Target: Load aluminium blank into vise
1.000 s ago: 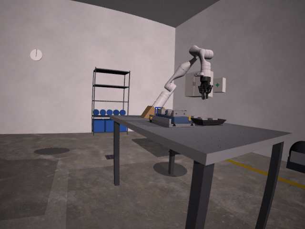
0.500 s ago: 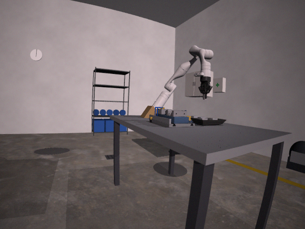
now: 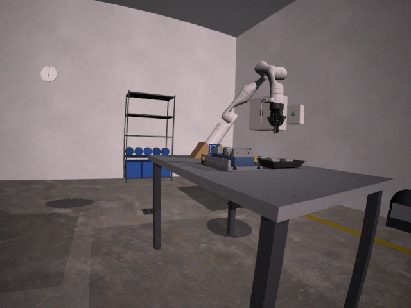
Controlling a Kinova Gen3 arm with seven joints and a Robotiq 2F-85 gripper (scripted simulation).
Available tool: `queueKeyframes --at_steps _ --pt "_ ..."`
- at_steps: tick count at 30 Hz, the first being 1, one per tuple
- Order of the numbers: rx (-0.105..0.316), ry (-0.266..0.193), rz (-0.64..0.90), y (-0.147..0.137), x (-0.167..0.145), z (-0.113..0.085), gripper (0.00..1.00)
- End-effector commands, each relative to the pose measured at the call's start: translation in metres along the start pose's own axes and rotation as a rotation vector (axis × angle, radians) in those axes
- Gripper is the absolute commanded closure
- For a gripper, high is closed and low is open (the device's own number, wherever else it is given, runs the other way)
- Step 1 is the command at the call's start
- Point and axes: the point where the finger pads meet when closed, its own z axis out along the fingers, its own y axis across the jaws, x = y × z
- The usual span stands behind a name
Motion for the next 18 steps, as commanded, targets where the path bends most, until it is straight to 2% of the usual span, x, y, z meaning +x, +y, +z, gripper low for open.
queueKeyframes --at_steps 1,9,12,14,18 --pt "0.008 -0.006 -0.008 0.013 -0.012 -0.009 1.00" --pt "0.015 -0.034 -0.028 0.092 -0.063 -0.020 1.00" --pt "0.014 -0.030 -0.027 0.126 -0.076 -0.018 1.00" --pt "0.014 -0.030 -0.027 0.126 -0.076 -0.018 1.00" --pt "0.009 -0.012 -0.015 0.172 -0.088 -0.009 1.00"
